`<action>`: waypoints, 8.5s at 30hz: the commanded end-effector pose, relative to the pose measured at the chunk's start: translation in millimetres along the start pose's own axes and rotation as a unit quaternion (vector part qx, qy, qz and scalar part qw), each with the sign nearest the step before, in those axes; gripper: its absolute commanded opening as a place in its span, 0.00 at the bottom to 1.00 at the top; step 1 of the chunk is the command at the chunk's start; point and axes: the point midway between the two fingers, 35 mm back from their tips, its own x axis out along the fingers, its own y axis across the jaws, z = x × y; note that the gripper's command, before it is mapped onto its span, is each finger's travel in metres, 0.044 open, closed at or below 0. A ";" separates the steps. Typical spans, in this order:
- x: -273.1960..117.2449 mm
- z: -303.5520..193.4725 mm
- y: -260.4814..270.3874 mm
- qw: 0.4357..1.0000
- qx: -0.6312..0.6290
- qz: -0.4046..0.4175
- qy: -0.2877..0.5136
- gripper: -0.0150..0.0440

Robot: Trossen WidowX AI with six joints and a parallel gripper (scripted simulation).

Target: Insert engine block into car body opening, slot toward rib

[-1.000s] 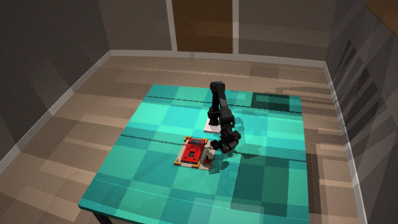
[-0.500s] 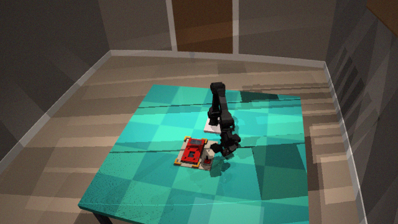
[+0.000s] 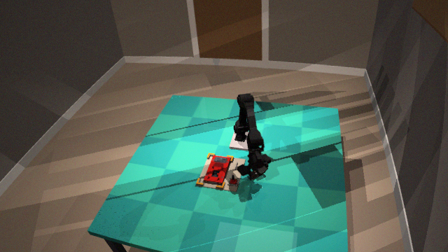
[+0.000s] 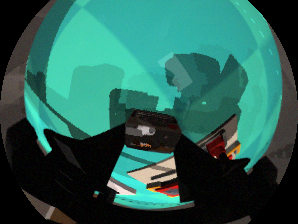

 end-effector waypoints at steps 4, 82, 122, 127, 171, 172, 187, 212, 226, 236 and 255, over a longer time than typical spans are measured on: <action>13.7 -1.9 0.7 1.000 0.002 0.001 0.003 0.25; -23.1 2.5 -0.3 1.000 0.002 0.001 0.003 1.00; -5.4 4.0 -0.9 1.000 0.002 0.001 0.003 0.30; -20.9 6.7 -1.9 1.000 0.002 0.001 0.003 0.25; -105.7 2.4 -0.5 1.000 0.002 0.001 -0.009 0.25; -106.7 2.4 -0.5 1.000 0.002 0.001 -0.013 0.25; -103.0 -8.5 -1.5 0.980 0.006 0.003 -0.197 0.25; -83.9 -22.6 -1.9 0.911 0.003 -0.001 -0.412 0.25; -54.3 -23.4 -1.8 0.910 0.003 -0.001 -0.415 0.25; -36.5 -23.7 -1.7 0.910 0.003 -0.001 -0.415 0.25; -2.3 -24.5 -1.5 0.910 0.003 0.000 -0.415 0.25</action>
